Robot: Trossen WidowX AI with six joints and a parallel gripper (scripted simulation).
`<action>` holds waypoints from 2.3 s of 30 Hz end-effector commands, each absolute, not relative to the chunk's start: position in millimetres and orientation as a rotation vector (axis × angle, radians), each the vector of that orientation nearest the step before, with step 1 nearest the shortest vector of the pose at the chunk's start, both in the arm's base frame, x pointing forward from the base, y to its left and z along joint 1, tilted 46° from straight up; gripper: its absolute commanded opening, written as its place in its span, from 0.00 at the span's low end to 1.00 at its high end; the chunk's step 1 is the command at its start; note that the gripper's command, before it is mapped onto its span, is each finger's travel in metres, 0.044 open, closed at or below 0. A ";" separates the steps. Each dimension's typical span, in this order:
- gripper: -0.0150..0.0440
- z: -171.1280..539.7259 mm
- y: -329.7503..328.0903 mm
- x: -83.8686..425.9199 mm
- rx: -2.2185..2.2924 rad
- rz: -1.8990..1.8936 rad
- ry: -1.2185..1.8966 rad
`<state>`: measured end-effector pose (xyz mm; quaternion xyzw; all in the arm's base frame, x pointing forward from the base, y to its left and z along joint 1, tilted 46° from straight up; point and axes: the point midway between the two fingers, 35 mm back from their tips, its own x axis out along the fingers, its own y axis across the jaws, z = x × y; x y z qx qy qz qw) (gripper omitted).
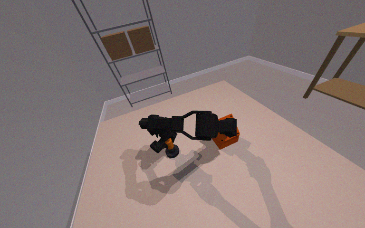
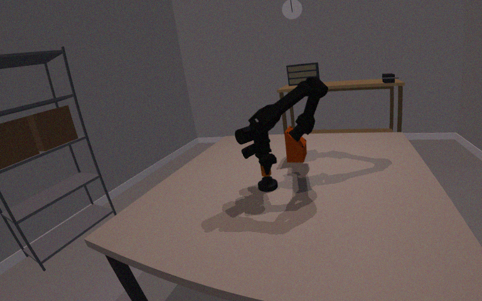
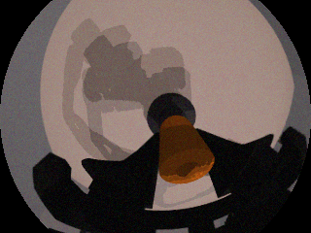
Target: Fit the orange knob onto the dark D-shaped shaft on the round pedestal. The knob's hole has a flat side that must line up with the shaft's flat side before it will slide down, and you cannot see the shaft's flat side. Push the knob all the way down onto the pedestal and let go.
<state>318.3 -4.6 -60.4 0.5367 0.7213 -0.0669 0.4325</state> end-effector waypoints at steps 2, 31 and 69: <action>0.25 -60.8 -5.5 320.1 1.340 -0.171 1.794; 0.25 -60.1 -6.5 321.6 1.485 -0.367 1.814; 0.25 -56.6 -9.2 321.5 1.619 -0.562 1.820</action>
